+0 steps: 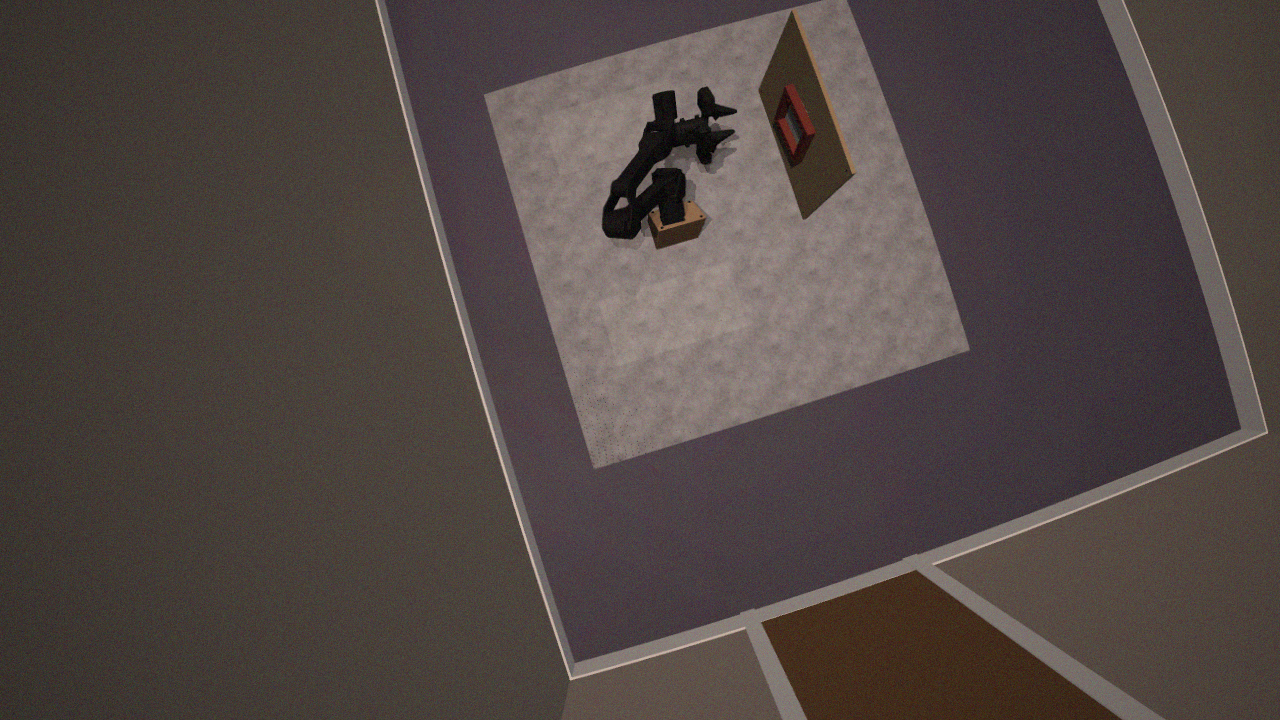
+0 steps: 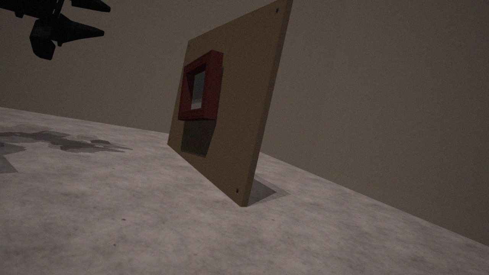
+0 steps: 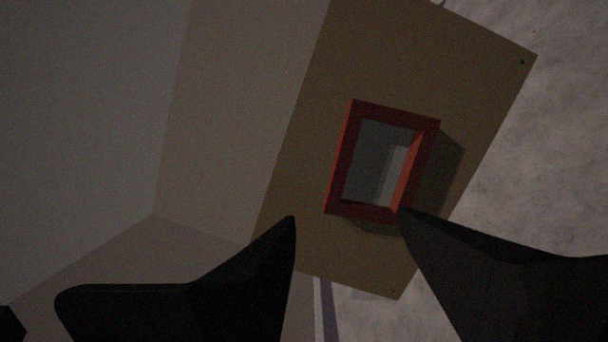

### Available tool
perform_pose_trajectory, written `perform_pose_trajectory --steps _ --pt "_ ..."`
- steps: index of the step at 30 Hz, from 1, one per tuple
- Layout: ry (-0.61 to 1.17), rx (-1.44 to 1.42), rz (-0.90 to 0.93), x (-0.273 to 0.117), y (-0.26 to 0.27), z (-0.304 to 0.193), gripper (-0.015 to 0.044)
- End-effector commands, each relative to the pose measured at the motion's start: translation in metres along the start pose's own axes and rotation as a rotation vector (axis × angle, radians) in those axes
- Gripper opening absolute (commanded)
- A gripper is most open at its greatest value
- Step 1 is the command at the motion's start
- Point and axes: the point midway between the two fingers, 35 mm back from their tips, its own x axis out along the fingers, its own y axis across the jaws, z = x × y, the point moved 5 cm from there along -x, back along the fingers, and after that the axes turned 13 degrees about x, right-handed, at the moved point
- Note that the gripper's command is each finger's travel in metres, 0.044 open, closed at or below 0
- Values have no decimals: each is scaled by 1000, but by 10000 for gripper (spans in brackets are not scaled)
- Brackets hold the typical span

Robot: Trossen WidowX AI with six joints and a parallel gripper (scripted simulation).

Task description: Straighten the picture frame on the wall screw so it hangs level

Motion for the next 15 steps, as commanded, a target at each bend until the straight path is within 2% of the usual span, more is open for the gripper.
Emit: perform_pose_trajectory --steps 1,4,15 --pt "2 -3 0 0 1 0 260" --pt "1 14 1 3 -1 -2 260" --pt "30 243 16 59 -27 -7 260"
